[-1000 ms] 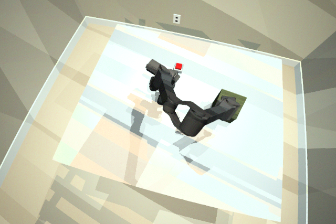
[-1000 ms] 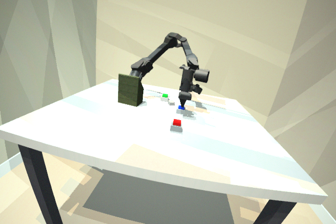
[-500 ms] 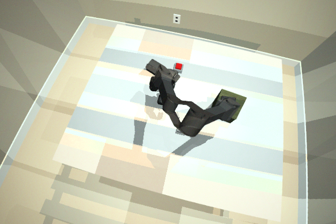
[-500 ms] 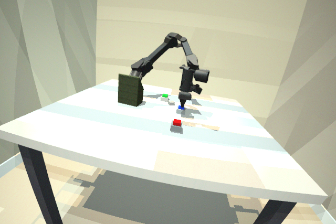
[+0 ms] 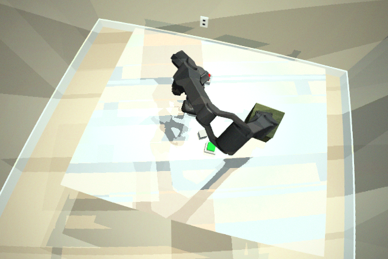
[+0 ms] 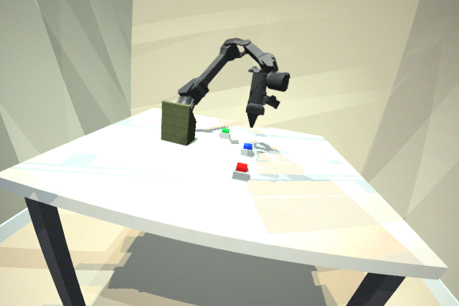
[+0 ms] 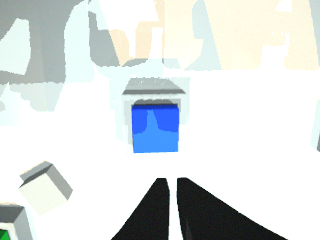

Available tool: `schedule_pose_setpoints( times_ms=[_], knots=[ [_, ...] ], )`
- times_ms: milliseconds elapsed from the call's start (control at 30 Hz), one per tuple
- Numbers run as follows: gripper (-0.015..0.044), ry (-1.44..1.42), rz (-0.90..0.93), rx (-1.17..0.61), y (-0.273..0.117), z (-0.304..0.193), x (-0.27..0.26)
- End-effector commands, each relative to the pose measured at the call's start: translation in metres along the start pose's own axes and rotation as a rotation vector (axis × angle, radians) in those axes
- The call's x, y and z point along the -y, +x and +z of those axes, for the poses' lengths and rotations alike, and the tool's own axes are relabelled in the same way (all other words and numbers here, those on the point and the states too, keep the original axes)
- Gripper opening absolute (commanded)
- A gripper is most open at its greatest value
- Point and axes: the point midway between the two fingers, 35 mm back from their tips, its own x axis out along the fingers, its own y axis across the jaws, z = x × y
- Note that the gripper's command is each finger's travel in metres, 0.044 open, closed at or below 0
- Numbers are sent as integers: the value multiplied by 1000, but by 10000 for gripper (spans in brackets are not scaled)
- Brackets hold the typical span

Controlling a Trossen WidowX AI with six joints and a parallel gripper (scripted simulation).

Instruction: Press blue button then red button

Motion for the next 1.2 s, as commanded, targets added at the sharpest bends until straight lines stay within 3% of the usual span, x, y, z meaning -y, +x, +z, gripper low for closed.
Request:
schedule_pose_setpoints(
  times_ms=[0, 100, 500, 733, 933, 1167],
  knots=[
    [20, -13, -3, -4, -13, 0, -3],
    [20, -13, -8, -3, -16, 4, 16],
    [20, -16, -13, -3, -17, -10, 181],
    [20, -17, -13, -2, -10, -10, 183],
    [20, -17, -11, -2, 44, -11, 183],
    [20, -16, -11, -2, 48, -11, 183]
  ],
)
